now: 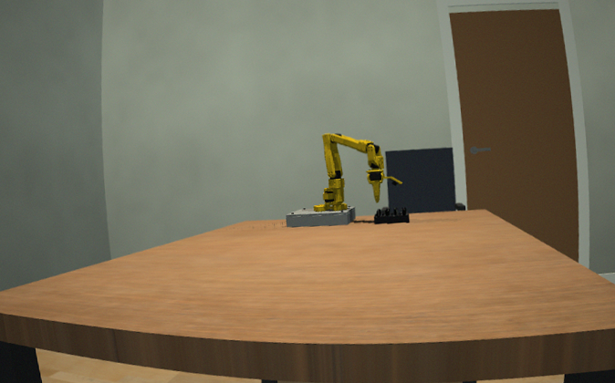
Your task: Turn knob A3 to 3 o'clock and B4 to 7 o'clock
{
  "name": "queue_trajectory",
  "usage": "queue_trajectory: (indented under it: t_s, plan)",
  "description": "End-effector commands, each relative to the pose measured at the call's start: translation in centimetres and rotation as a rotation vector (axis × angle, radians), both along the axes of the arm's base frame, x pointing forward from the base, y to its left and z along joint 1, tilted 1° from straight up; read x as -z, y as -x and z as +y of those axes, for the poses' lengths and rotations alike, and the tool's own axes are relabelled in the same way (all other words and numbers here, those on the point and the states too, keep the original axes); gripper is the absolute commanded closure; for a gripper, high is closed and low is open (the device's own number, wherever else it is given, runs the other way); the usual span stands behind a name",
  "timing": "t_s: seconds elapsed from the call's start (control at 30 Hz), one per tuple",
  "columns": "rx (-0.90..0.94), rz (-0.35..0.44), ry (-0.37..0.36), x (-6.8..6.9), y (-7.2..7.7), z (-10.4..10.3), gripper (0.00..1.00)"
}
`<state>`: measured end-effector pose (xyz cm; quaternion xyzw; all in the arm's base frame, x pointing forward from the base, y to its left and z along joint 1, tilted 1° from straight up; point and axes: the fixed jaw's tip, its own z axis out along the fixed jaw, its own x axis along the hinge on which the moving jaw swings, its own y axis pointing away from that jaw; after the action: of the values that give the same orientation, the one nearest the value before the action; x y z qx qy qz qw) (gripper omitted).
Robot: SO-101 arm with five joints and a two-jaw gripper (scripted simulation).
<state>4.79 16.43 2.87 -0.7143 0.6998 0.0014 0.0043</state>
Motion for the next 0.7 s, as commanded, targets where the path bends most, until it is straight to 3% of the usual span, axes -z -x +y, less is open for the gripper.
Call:
queue_trajectory:
  t_s: [0.0, 0.2, 0.67]
  plan:
    - [0.012, 0.003, 0.004, -0.1, -0.3, 0.7, 0.9]
    - [0.012, 0.003, 0.004, -0.3, -1.1, 2.9, 0.9]
    - [0.012, 0.003, 0.004, 0.1, -2.1, 5.7, 0.9]
